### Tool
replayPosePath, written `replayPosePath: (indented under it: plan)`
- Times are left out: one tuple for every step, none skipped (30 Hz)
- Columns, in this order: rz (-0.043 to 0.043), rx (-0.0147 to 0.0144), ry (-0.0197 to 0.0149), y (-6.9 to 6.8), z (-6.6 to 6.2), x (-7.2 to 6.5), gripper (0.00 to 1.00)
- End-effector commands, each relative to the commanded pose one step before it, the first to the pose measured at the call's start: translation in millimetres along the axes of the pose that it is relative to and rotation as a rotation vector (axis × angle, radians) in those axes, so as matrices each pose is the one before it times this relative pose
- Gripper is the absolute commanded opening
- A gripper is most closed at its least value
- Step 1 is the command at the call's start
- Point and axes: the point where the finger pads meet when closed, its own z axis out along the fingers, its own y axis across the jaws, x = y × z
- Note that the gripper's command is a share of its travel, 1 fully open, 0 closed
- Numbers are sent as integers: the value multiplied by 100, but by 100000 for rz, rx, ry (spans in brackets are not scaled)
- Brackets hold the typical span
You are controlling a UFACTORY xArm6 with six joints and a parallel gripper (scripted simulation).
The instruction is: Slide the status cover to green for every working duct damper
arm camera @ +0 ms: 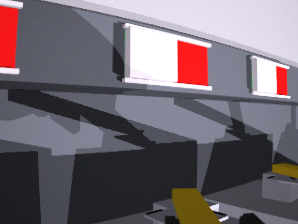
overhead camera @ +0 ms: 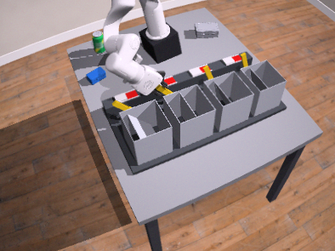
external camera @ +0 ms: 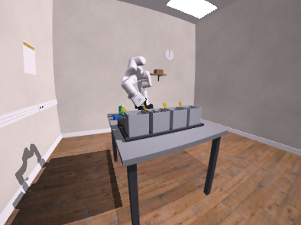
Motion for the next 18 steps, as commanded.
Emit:
replayPosePath:
  plan:
    - [-199,214,-304,24,-1784,-119,39]
    - [0,0,0,0,0,0,39]
    - [0,0,0,0,0,0,39]
    - [0,0,0,0,-395,0,39]
    - [0,0,0,0,-404,0,39]
    - [0,0,0,0,-408,0,39]
    - [0,0,0,0,-407,0,39]
    - [0,-1,0,0,-401,0,39]
    - [0,0,0,0,-390,0,39]
    - [0,0,0,0,-375,0,39]
    - [1,1,1,0,-355,1,39]
    - [-1,-1,-1,0,-331,-1,39]
    - [0,0,0,0,-304,0,39]
    - [0,0,0,0,-275,0,39]
    - [0,-1,0,0,-242,0,39]
    - [0,0,0,0,-209,0,39]
    - [0,0,0,0,-174,0,39]
    - [0,0,0,0,-140,0,39]
